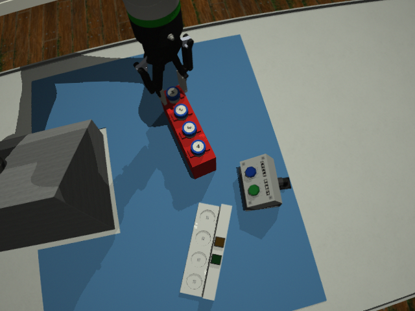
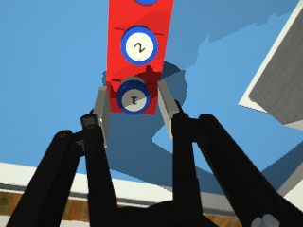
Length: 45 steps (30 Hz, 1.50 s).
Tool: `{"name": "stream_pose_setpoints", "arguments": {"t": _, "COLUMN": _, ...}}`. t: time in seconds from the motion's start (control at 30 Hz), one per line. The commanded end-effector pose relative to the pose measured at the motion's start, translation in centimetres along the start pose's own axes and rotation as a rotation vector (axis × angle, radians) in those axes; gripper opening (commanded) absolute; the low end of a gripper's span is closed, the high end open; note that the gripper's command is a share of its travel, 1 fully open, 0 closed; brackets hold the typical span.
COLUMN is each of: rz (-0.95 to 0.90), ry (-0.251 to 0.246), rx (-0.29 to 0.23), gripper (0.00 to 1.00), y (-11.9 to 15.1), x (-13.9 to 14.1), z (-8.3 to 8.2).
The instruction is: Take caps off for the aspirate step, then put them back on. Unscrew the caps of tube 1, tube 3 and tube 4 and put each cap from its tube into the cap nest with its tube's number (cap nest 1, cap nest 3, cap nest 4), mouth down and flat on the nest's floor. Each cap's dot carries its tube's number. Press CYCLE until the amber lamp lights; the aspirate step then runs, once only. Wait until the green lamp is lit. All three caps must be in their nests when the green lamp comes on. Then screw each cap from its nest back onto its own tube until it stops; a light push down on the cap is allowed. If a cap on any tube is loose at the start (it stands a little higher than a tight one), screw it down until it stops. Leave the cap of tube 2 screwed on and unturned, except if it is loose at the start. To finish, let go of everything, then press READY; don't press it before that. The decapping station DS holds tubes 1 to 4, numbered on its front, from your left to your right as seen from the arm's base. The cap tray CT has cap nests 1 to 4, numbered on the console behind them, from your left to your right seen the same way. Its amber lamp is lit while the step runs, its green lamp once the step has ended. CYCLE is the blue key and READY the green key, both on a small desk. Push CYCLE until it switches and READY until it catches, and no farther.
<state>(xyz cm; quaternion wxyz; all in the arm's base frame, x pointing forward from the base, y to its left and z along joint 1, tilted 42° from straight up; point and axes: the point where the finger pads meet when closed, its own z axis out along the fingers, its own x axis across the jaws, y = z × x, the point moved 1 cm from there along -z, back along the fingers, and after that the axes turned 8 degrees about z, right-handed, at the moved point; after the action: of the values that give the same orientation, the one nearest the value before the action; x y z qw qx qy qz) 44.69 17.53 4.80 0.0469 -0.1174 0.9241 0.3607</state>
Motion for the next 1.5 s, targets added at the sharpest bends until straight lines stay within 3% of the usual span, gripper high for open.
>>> {"name": "stream_pose_setpoints", "arguments": {"t": 0.0, "rz": 0.195, "ry": 0.001, "rx": 0.003, "gripper": 0.35, "y": 0.0, "x": 0.0, "z": -0.3}}
{"name": "stream_pose_setpoints", "arguments": {"t": 0.47, "rz": 0.195, "ry": 0.001, "rx": 0.003, "gripper": 0.35, "y": 0.1, "x": 0.0, "z": -0.7}}
{"name": "stream_pose_setpoints", "arguments": {"t": 0.5, "rz": 0.195, "ry": 0.001, "rx": 0.003, "gripper": 0.00, "y": 0.1, "x": 0.0, "z": -0.7}}
{"name": "stream_pose_setpoints", "arguments": {"t": 0.97, "rz": 0.195, "ry": 0.001, "rx": 0.003, "gripper": 0.00, "y": 0.1, "x": 0.0, "z": -0.7}}
{"name": "stream_pose_setpoints", "arguments": {"t": 1.23, "rz": 0.195, "ry": 0.001, "rx": 0.003, "gripper": 0.00, "y": 0.1, "x": 0.0, "z": -3.1}}
{"name": "stream_pose_setpoints", "arguments": {"t": 1.47, "rz": 0.195, "ry": 0.001, "rx": 0.003, "gripper": 0.00, "y": 0.1, "x": 0.0, "z": -4.2}}
